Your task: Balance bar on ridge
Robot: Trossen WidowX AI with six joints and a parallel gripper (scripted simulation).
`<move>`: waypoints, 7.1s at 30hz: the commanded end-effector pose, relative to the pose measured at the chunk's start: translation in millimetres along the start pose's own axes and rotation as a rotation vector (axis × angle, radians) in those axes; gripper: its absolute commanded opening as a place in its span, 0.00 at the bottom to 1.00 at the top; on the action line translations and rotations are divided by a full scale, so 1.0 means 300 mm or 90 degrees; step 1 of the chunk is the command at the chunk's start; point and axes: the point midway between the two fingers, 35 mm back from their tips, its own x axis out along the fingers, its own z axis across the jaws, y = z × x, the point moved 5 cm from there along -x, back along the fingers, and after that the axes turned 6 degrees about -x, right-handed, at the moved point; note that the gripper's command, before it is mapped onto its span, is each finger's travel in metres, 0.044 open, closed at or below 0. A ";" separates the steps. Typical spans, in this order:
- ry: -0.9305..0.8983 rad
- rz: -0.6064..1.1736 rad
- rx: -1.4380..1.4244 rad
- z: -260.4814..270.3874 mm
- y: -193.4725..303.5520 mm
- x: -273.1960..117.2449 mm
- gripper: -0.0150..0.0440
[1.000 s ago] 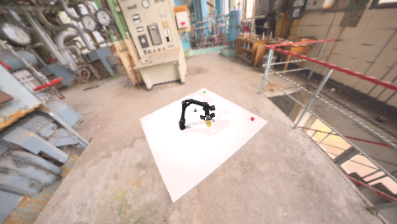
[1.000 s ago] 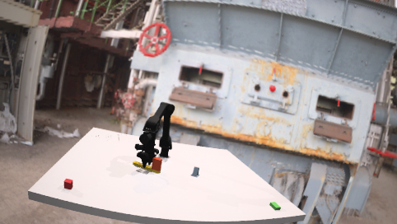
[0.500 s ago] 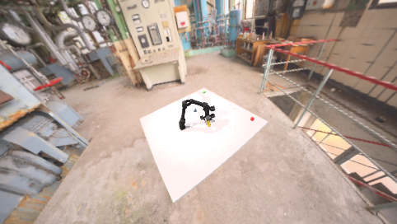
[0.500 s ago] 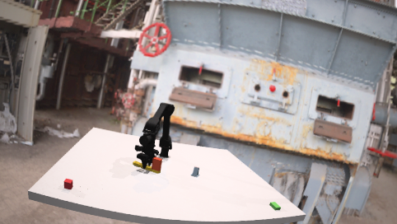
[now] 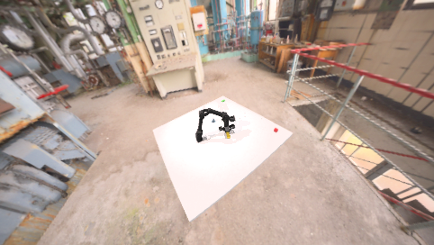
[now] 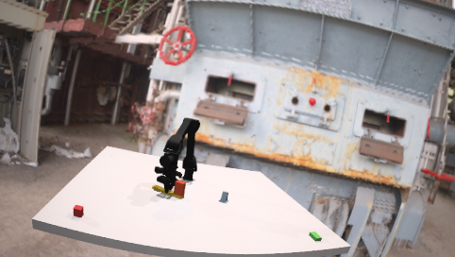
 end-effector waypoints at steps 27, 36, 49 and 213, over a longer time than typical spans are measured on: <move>0.000 0.002 0.002 0.017 -0.001 -0.206 0.25; 0.000 0.003 0.003 0.012 -0.001 -0.283 0.25; 0.000 0.004 -0.005 0.000 0.008 -0.355 0.25; -0.012 0.021 -0.967 -0.269 0.906 -0.229 0.25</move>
